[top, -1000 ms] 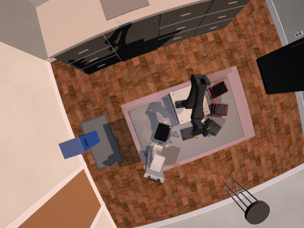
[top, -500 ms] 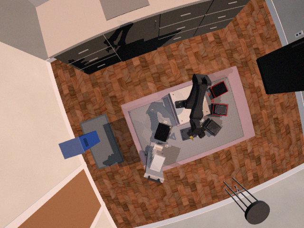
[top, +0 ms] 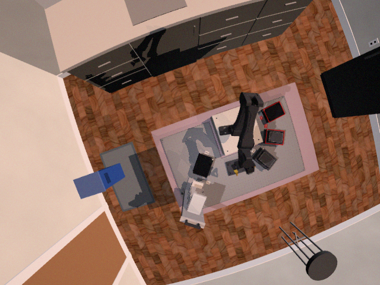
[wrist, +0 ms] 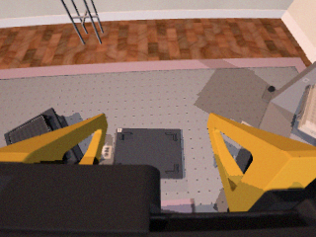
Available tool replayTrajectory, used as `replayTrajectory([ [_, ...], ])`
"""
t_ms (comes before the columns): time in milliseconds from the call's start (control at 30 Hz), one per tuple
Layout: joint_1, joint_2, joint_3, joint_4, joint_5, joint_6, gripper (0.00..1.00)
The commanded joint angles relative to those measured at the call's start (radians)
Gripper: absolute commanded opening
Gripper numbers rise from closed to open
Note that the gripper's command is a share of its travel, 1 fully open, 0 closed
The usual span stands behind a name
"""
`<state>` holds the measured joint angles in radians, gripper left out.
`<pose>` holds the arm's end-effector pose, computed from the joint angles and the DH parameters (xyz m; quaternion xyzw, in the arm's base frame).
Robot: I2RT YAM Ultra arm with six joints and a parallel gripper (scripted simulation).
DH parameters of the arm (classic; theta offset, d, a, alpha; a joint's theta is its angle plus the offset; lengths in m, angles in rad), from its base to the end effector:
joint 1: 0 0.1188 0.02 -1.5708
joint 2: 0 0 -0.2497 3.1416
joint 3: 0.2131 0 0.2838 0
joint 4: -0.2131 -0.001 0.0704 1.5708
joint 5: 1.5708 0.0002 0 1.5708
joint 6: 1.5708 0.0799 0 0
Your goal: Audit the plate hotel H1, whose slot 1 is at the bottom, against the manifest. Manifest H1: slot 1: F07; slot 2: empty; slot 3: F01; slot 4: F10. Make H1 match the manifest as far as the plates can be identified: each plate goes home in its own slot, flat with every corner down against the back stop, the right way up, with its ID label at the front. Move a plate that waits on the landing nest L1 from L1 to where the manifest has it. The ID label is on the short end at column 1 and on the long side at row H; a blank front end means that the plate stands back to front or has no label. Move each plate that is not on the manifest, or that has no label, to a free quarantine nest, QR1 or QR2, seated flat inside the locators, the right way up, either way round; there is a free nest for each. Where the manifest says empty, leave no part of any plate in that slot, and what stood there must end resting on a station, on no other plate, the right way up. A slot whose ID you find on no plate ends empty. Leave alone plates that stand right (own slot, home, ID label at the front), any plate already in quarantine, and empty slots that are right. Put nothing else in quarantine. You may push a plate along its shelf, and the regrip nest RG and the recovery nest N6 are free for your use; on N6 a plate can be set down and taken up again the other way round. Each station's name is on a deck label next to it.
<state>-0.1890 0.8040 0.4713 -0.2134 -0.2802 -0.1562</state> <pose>0.2540 -0.0251 0.1881 -0.0543 0.8641 0.0365 0.4991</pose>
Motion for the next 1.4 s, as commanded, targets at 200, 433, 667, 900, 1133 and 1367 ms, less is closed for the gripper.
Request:
replayTrajectory([
  [200,0.151,-0.023,0.001,0.011,0.3,0.183,1.0],
  [433,0.239,-0.013,0.006,0.007,0.448,0.27,1.0],
  [667,0.353,0.026,0.026,-0.009,0.646,0.395,1.0],
  [900,0.425,0.069,0.05,-0.03,0.775,0.489,1.0],
  [1133,0.51,0.145,0.096,-0.081,0.936,0.635,1.0],
  [1367,0.447,0.127,0.084,-0.066,0.9,0.599,1.0],
])
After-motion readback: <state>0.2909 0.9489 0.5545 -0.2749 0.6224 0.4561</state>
